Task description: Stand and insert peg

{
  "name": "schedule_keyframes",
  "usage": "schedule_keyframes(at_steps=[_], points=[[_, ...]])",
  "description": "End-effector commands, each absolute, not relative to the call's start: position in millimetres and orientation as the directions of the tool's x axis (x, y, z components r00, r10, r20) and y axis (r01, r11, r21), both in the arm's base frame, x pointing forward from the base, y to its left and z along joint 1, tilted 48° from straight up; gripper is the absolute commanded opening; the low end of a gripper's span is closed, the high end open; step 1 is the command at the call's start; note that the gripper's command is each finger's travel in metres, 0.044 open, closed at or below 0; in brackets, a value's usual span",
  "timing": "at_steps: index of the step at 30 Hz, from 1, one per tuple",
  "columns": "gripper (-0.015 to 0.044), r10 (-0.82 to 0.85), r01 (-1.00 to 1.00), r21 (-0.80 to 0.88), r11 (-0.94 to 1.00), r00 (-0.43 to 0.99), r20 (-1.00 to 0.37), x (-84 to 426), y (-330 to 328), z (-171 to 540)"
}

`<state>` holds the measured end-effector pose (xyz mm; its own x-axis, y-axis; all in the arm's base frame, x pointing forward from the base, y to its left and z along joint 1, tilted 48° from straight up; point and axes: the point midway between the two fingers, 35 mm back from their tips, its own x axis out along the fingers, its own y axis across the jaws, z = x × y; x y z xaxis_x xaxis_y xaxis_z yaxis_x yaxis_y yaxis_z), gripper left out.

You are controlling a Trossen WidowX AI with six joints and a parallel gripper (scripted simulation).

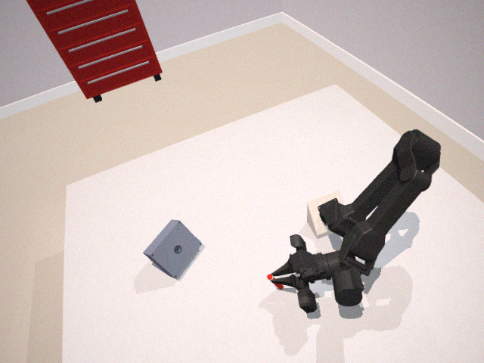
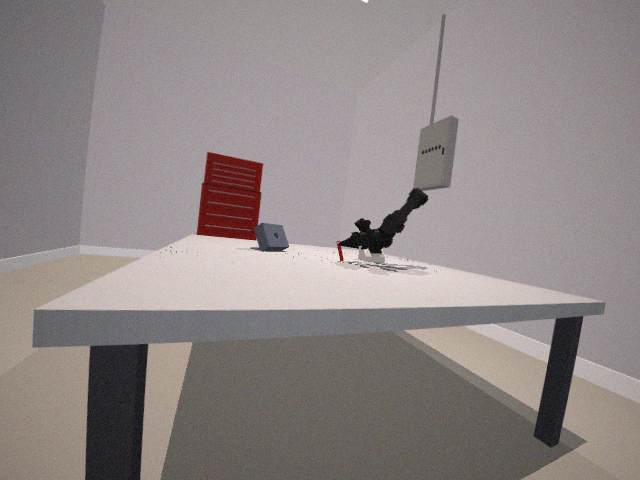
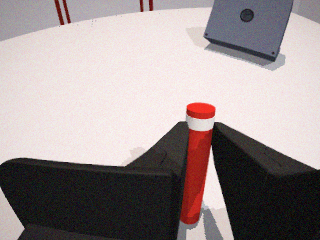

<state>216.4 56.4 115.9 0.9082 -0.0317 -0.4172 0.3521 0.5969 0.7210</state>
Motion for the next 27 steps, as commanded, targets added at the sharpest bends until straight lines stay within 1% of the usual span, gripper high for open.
schedule_keyframes(at_steps=[1, 17, 27], points=[[0.005, -0.063, 0.354, 0.721, 0.595, 0.915, -0.398, 213.7, 56.9, 114.9], [0.005, -0.173, 0.356, 0.722, 0.593, 0.932, -0.317, 204.2, 62.0, 114.6], [0.005, -0.155, 0.355, 0.72, 0.596, 0.931, -0.331, 204.4, 63.0, 113.6]])
